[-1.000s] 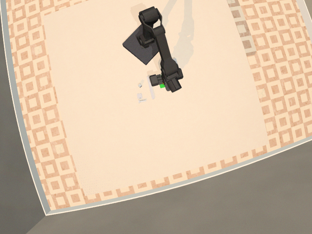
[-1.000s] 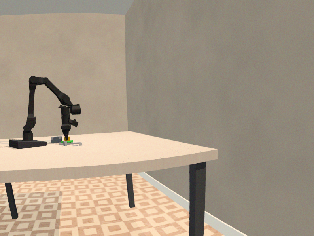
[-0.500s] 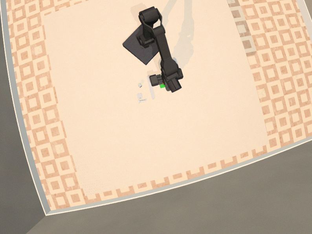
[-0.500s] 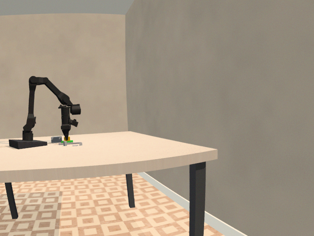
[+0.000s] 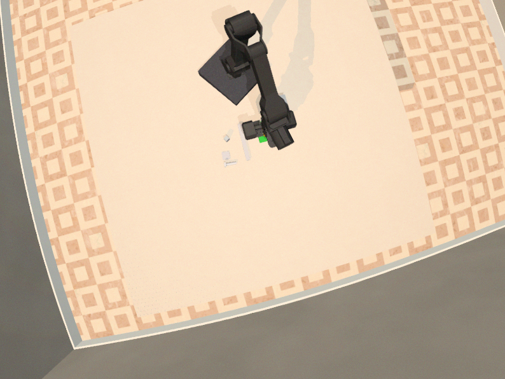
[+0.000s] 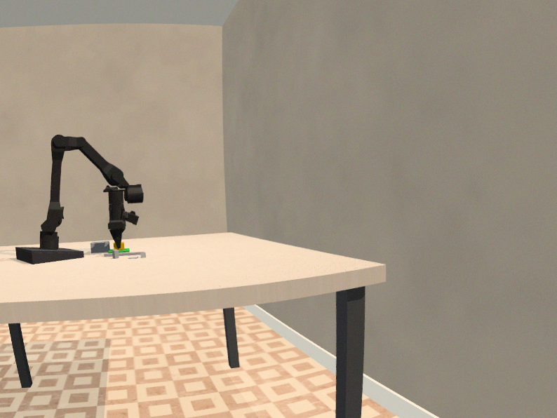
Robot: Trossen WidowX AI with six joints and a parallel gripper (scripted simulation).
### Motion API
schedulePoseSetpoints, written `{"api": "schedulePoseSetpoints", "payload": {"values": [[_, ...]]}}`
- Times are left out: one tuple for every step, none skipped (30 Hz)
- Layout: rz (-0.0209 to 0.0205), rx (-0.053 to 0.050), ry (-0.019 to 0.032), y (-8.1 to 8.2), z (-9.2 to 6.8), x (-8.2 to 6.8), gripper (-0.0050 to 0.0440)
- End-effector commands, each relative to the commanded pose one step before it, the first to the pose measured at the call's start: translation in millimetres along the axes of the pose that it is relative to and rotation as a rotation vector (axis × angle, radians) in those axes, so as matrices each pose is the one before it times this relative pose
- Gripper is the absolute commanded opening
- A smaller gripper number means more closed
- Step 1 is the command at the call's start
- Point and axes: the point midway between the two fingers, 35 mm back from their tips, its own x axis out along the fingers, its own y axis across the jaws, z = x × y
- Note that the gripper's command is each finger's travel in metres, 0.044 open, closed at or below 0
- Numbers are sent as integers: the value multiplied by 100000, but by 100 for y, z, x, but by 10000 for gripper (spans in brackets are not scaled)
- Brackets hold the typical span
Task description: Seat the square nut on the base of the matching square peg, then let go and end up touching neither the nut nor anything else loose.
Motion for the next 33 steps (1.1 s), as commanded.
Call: {"api": "schedulePoseSetpoints", "payload": {"values": [[-2,38,86,-4,-16,-2,168],[0,0,0,0,0,0,192],[0,0,0,0,0,0,216],[0,0,0,0,0,0,240],[0,0,0,0,0,0,260],[0,0,0,0,0,0,260],[0,0,0,0,0,0,260],[0,0,0,0,0,0,260],[0,0,0,0,0,0,260],[0,0,0,0,0,0,260],[0,0,0,0,0,0,260],[0,0,0,0,0,0,260],[0,0,0,0,0,0,260],[0,0,0,0,0,0,260],[0,0,0,0,0,0,260],[0,0,0,0,0,0,260],[0,0,0,0,0,0,260],[0,0,0,0,0,0,260],[0,0,0,0,0,0,260],[0,0,0,0,0,0,260],[0,0,0,0,0,0,260],[0,0,0,0,0,0,260],[-1,3,1,10,56,-240,260],[-2,9,4,27,152,-727,260],[-3,15,6,35,202,-1234,260],[0,0,0,0,0,0,260],[0,0,0,0,0,0,260],[-3,19,7,27,160,-1567,260],[-3,19,7,8,58,-1601,260],[18,14,-104,-6,-24,-1625,260],[292,-51,-1554,37,191,-1614,260],[-183,54,956,-62,-336,-995,260],[-136,42,724,-55,-304,-841,260]]}}
